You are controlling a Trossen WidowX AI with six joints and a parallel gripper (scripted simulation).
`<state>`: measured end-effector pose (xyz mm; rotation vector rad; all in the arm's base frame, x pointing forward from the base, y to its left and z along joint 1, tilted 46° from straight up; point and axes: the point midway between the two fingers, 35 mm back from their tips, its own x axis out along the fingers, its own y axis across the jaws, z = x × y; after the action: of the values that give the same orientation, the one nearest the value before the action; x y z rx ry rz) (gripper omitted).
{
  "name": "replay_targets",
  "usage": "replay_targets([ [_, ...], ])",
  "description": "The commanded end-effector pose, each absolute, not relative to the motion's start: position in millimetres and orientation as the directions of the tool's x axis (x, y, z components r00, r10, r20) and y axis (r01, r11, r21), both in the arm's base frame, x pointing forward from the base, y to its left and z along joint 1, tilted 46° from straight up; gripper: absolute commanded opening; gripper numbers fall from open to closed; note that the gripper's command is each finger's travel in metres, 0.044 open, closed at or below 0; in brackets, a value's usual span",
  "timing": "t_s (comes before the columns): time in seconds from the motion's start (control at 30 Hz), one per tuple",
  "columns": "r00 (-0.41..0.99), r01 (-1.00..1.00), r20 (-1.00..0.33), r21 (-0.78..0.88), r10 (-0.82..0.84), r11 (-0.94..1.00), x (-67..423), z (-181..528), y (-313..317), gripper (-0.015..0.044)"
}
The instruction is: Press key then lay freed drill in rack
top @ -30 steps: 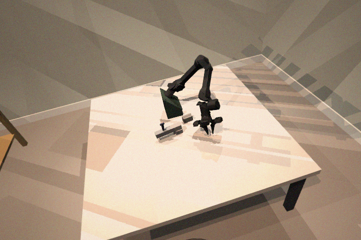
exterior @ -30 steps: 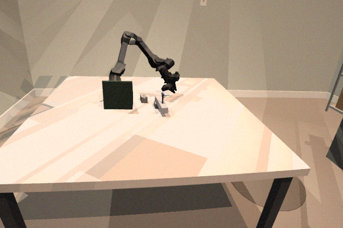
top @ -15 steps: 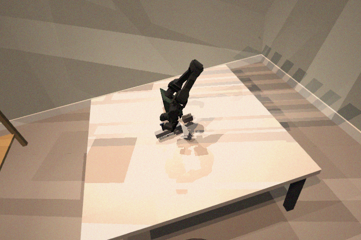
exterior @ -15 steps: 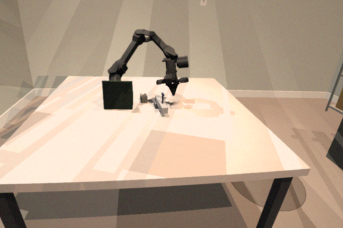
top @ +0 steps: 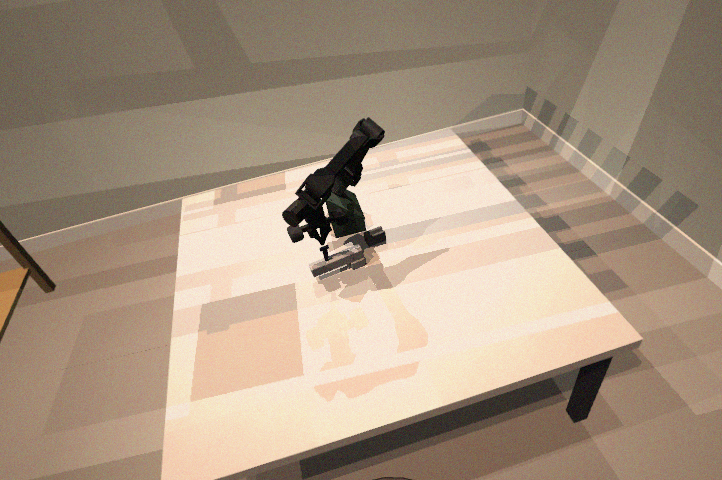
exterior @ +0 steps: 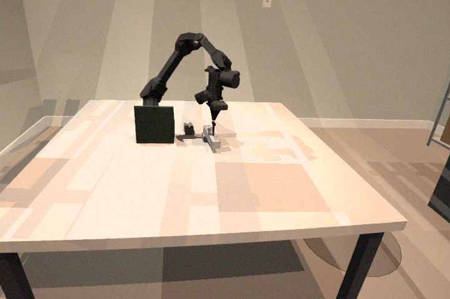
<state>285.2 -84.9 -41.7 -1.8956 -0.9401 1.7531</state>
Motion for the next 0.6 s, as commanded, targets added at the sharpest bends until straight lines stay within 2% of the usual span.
replay_targets([
  [0.0, -0.009, 0.196, -0.71, -0.691, 0.704, -0.695, 285.7, -44.1, -81.5, 0.0],
  [0.57, -0.01, 0.191, -0.708, -0.695, 0.706, -0.693, 287.2, -48.5, -72.4, 0.0],
])
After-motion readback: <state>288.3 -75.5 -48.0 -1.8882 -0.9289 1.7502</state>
